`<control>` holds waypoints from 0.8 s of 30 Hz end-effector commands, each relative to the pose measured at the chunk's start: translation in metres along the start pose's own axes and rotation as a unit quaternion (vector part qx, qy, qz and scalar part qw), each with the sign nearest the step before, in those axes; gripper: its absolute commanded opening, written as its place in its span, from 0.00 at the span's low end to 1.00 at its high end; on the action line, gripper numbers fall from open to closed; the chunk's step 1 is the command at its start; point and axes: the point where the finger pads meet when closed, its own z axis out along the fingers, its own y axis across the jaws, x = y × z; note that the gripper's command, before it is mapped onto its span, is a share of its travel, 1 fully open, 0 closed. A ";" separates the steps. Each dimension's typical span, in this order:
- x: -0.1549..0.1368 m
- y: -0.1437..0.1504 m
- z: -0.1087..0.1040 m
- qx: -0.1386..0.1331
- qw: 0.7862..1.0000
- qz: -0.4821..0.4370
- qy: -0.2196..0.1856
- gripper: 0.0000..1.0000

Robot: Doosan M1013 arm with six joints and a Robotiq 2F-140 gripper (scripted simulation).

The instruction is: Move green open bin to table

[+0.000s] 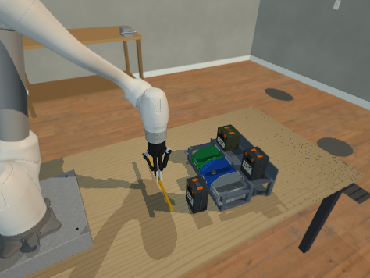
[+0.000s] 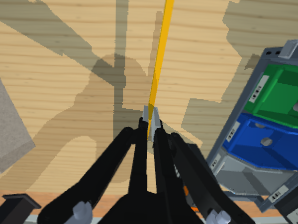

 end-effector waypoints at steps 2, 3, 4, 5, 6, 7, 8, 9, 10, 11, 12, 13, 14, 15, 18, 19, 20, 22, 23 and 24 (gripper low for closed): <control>0.000 0.000 0.004 0.000 1.000 0.000 0.000 0.00; 0.000 0.000 0.004 0.000 1.000 0.000 0.000 0.00; 0.000 0.000 0.004 0.000 1.000 0.000 0.000 0.00; 0.000 0.000 0.004 0.000 1.000 0.000 0.000 0.00; 0.000 0.000 0.004 0.000 1.000 0.000 0.000 0.00; 0.000 0.000 0.004 0.000 1.000 0.000 0.000 0.00; 0.000 0.000 0.004 0.000 1.000 0.000 0.000 0.00; 0.000 0.000 0.004 0.000 1.000 0.000 0.000 0.00; 0.000 0.000 0.004 0.000 1.000 0.000 0.000 0.00; 0.000 0.000 0.004 0.000 1.000 0.000 0.000 0.00; 0.000 0.000 0.008 0.000 1.000 0.000 0.000 0.00; 0.000 0.000 0.012 0.000 1.000 0.000 0.000 0.00; 0.000 0.000 0.016 0.000 1.000 0.000 0.000 0.00; 0.000 0.000 0.020 0.000 1.000 0.000 0.000 0.00; 0.000 0.000 0.024 0.000 1.000 0.000 0.000 0.00; 0.000 0.000 0.024 0.000 1.000 0.000 0.000 0.00; 0.000 0.000 0.024 0.000 1.000 0.000 0.000 0.00; 0.000 0.000 0.024 0.000 1.000 0.000 0.000 0.00; 0.000 0.000 0.024 0.000 1.000 0.000 0.000 0.00; 0.000 0.000 0.024 0.000 1.000 0.000 0.000 0.00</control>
